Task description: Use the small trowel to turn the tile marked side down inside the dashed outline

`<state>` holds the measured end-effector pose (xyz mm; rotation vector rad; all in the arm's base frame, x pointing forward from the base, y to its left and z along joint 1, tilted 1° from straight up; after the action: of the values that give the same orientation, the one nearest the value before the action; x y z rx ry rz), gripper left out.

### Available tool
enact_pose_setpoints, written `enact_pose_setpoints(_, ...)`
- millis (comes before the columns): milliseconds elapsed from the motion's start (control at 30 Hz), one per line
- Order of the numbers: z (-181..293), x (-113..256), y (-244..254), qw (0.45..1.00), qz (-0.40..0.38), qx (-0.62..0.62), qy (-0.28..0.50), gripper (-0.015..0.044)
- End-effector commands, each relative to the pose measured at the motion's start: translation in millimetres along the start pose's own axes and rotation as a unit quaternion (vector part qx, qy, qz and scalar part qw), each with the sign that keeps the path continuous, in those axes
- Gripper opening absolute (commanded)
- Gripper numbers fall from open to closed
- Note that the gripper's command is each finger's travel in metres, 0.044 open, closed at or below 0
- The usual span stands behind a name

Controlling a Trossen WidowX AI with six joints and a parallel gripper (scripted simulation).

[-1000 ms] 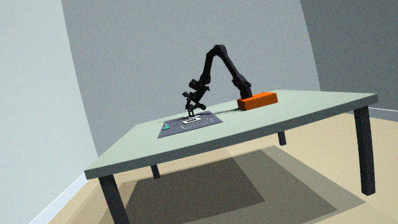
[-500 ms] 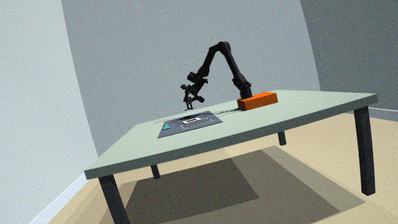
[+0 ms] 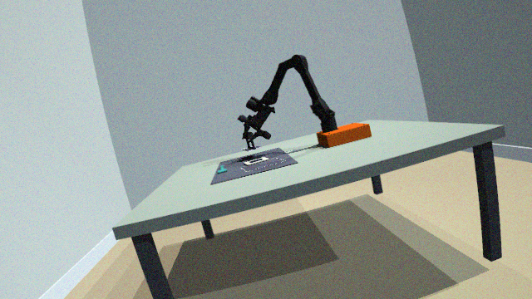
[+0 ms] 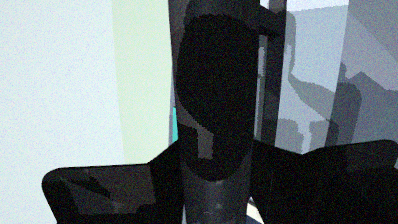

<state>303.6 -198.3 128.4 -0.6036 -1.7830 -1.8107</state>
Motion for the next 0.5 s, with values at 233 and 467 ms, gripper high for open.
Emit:
enact_pose_setpoints(233,31.6,-15.4,13.2,0.999,-0.013,0.018,-0.025,0.0)
enact_pose_setpoints(467,49.8,-23.3,17.3,0.999,-0.021,0.025,-0.036,0.0)
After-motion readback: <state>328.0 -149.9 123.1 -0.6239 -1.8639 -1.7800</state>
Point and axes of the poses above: the point midway between the two fingers, 35 mm back from their tips, its own x axis back along the fingers, its own y axis across the jaws, z = x × y, the point moved 8 cm from there along x, back along the fingers, and after that the axes turned 5 degrees about -x, right-handed, at the moved point
